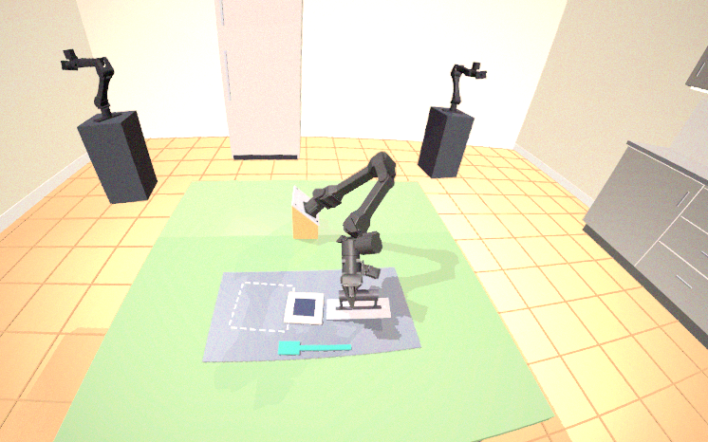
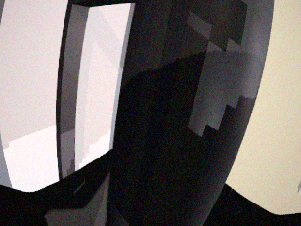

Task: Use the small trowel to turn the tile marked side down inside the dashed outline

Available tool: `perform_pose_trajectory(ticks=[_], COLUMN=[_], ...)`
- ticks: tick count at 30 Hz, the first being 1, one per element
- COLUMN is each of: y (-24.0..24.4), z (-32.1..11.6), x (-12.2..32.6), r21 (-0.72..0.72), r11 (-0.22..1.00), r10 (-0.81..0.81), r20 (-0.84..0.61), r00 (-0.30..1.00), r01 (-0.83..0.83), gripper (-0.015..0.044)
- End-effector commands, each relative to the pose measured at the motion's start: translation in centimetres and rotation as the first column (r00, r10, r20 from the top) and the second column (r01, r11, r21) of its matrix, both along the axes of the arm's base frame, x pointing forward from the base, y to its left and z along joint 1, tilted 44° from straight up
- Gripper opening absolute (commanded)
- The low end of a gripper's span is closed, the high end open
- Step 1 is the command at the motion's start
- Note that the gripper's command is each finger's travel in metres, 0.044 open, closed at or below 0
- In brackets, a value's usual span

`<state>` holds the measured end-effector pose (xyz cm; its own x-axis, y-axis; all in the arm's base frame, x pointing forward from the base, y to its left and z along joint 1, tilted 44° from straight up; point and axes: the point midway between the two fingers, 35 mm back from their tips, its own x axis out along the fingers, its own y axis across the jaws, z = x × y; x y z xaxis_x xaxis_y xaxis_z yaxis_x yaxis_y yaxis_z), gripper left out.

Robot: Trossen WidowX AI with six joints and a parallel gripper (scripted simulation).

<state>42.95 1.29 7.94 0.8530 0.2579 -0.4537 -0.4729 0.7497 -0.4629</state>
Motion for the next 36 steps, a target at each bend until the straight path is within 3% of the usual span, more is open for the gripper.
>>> perform_pose_trajectory(ticks=[1, 36], y=[0.0, -3.2], z=[-0.2, -3.8], x=[0.2, -1.0], r21=[0.002, 0.0], r11=[1.0, 1.0], r10=[-0.016, -0.016], r20=[0.005, 0.004], r00=[1.0, 1.0], r01=[0.016, 0.016], gripper=[0.0, 0.0])
